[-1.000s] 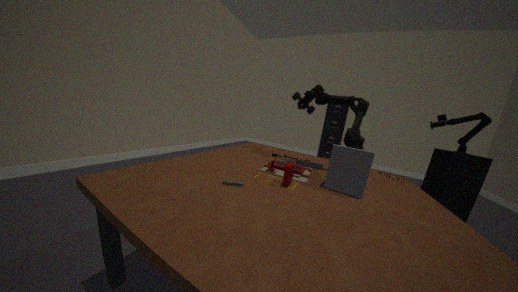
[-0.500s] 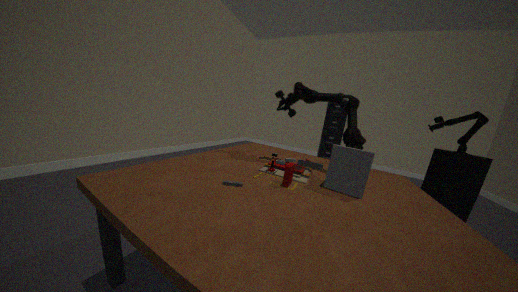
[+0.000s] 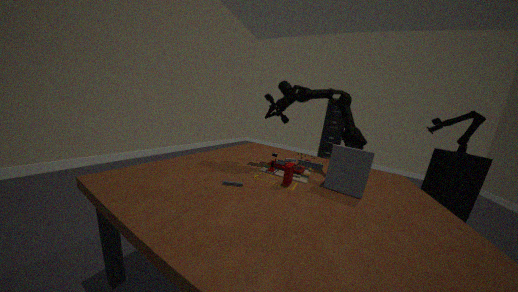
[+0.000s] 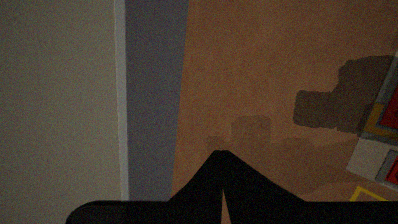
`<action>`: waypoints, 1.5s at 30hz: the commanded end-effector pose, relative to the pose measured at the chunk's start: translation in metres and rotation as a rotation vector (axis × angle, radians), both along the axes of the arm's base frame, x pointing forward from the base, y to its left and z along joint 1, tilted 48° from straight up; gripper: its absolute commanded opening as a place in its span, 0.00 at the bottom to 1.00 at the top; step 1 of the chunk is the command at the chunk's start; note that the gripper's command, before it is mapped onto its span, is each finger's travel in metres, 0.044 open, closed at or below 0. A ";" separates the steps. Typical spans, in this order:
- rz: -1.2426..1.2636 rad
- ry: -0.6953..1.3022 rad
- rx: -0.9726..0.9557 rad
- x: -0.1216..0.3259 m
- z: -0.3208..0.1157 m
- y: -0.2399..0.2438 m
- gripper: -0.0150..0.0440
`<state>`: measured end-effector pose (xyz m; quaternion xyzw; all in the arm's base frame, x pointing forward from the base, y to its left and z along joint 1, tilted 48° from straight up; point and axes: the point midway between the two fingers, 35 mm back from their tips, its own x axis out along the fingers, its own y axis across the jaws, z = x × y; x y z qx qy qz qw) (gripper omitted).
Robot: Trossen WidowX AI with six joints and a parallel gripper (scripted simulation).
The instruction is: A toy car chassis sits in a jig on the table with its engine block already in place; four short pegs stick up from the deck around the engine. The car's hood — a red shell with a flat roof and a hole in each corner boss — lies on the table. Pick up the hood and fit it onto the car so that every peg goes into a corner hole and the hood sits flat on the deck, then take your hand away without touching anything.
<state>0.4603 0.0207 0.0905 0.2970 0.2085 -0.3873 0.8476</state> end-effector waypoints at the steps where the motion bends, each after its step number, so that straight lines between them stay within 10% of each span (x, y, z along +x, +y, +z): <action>1: -0.043 0.089 0.078 -0.023 -0.049 0.022 0.25; 23: -0.671 0.421 0.006 -0.254 -0.203 0.044 0.25; 45: -0.694 0.418 -0.014 -0.267 -0.234 0.009 0.25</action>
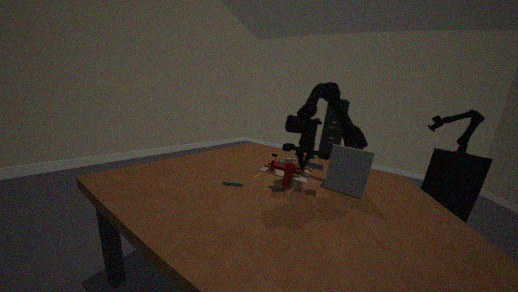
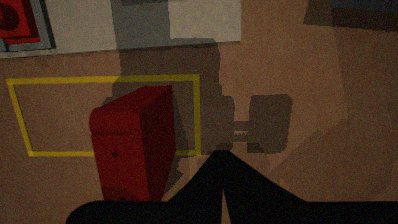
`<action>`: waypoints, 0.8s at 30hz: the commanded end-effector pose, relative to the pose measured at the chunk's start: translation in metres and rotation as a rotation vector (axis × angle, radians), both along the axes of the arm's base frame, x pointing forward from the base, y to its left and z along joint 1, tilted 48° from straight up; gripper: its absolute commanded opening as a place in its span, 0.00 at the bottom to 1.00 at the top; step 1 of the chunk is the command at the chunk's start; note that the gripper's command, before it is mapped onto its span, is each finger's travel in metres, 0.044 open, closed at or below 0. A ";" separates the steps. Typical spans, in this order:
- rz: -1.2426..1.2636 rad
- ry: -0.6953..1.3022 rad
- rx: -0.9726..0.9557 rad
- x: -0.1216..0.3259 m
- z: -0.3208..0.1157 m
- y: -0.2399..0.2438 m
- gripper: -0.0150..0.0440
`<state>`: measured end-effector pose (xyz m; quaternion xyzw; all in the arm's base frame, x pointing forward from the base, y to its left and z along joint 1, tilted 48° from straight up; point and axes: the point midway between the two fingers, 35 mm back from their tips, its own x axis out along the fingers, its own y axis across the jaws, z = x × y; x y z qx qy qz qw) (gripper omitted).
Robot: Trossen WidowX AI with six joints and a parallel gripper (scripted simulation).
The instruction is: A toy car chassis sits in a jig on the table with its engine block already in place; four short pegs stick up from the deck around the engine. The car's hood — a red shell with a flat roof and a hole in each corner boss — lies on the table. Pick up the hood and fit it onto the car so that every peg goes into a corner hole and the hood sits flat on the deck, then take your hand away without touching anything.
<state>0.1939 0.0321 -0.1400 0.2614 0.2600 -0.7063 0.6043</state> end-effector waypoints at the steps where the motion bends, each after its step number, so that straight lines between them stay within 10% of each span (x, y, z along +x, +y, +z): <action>1: 0.010 0.002 -0.002 0.000 -0.003 -0.002 0.25; 24: 0.011 0.001 0.000 0.015 -0.005 -0.002 0.25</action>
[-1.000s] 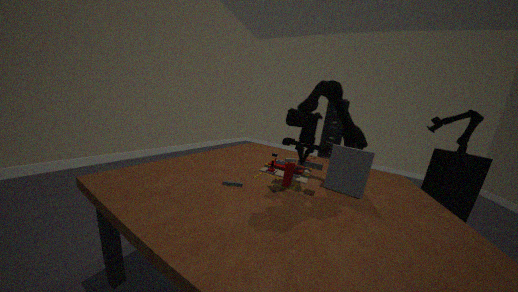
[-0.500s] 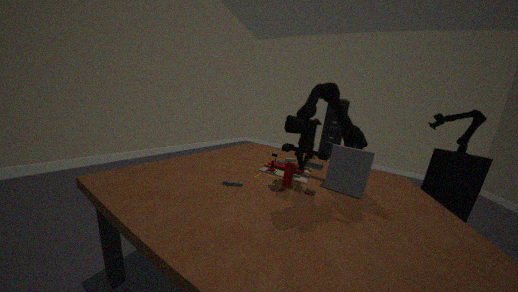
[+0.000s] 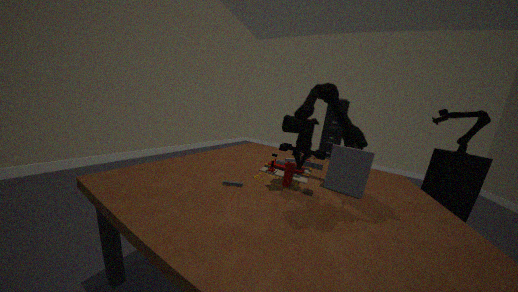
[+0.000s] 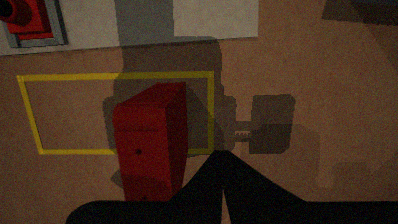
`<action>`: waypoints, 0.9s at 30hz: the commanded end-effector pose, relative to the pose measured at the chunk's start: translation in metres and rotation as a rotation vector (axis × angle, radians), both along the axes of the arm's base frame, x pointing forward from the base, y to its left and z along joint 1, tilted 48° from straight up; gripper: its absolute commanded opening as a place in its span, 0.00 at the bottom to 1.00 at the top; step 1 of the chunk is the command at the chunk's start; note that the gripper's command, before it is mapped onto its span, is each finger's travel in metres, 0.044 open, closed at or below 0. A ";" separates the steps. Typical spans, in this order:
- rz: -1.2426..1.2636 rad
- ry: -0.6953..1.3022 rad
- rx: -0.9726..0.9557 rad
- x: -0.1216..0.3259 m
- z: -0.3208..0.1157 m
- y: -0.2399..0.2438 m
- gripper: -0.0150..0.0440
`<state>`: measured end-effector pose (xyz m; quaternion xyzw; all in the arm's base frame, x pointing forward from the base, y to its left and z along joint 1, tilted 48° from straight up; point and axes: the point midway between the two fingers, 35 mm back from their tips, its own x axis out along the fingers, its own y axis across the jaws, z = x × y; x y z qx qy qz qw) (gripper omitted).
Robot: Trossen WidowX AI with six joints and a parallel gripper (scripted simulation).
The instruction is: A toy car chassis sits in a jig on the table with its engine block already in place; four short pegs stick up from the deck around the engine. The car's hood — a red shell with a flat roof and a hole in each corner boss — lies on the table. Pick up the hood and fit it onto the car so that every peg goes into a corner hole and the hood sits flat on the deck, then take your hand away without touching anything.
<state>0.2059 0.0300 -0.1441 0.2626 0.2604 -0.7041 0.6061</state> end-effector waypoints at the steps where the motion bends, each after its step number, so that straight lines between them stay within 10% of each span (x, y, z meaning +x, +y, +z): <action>1: 0.006 0.004 -0.003 0.003 -0.001 0.000 0.25; 27: 0.006 0.003 -0.002 0.022 -0.002 -0.001 0.25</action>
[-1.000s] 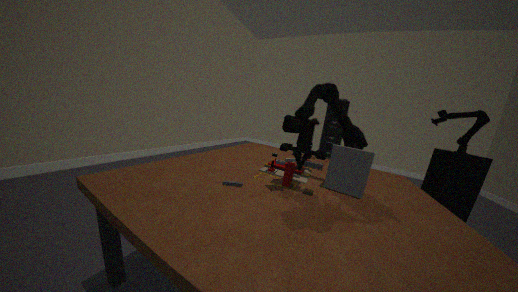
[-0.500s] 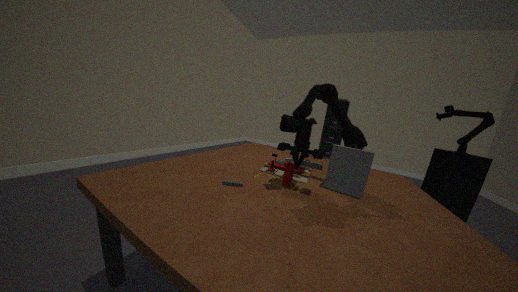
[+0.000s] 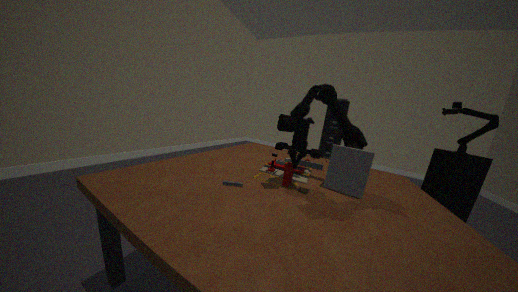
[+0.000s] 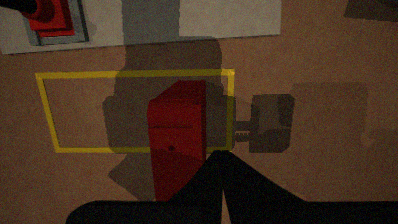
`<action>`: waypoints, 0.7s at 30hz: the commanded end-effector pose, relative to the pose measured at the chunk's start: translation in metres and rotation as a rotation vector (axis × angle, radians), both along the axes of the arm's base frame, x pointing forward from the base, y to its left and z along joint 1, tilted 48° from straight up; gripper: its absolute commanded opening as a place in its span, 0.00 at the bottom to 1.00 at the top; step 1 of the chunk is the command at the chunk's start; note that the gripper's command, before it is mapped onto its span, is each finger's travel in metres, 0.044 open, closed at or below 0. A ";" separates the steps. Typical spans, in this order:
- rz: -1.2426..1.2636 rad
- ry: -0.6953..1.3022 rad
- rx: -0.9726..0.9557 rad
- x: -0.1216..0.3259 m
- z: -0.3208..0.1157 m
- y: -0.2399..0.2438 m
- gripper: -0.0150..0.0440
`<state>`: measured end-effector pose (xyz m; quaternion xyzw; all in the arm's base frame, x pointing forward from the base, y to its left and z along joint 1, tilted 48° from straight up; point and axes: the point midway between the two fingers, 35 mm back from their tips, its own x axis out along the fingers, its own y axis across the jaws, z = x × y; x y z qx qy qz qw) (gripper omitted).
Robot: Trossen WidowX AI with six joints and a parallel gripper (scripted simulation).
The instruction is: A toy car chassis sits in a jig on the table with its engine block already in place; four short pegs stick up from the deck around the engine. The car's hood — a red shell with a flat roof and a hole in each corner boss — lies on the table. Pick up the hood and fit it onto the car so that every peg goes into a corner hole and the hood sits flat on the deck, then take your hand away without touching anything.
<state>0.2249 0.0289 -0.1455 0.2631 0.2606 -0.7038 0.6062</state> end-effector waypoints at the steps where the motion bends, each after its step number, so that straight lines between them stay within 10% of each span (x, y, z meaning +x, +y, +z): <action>1: 0.006 0.004 -0.003 0.003 -0.001 0.000 0.25; 21: 0.006 0.003 -0.003 0.018 -0.001 -0.002 0.25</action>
